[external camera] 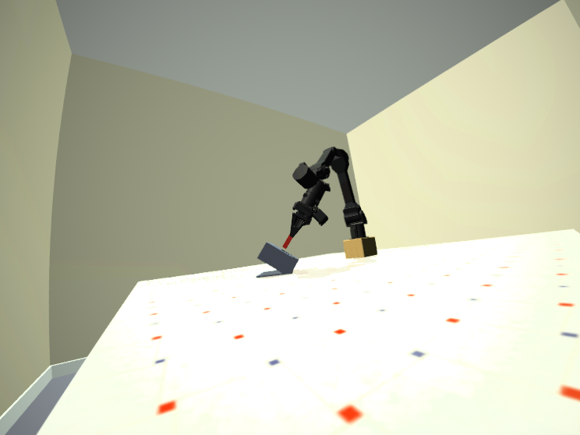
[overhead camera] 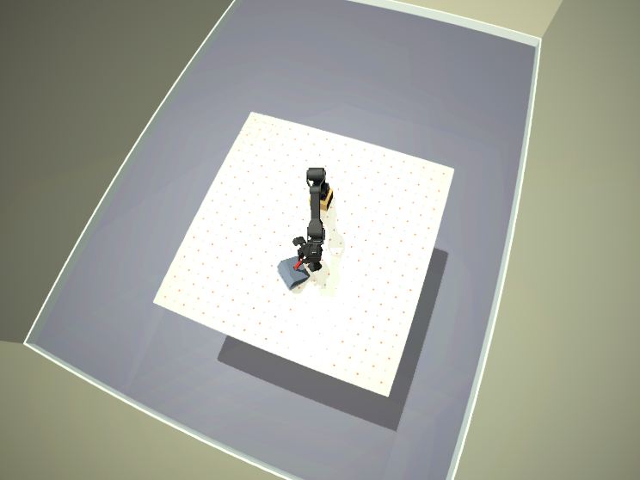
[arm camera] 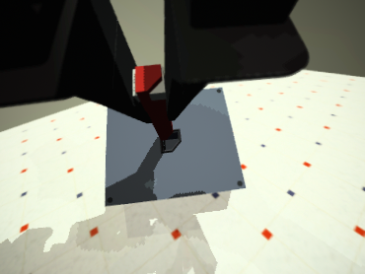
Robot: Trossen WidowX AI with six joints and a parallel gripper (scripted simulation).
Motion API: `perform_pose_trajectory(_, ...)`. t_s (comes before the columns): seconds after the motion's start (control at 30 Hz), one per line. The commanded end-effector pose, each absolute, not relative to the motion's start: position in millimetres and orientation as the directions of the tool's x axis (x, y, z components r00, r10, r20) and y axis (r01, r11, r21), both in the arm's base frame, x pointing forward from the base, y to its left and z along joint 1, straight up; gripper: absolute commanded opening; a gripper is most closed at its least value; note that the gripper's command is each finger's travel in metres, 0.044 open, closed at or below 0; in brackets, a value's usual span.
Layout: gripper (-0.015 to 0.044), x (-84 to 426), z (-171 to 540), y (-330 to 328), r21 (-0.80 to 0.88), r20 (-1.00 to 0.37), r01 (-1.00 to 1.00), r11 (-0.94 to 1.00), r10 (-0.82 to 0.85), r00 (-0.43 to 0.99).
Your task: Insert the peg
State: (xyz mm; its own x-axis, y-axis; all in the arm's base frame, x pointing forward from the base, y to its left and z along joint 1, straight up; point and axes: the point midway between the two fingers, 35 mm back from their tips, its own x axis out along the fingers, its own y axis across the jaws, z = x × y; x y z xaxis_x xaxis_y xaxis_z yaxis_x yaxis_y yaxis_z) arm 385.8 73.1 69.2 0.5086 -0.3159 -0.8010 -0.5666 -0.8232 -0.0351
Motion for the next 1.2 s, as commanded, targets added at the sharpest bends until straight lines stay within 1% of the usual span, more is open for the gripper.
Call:
perform_pose_trajectory(0.0, 0.0000, 383.5, 63.1, 72.3, -0.025, -0.808, -0.562, -0.827, -0.314, 0.499)
perform_pose_trajectory(1.17, 0.0000, 380.1, 63.4, 72.2, -0.033, -0.802, -0.567, -0.823, -0.316, 0.507)
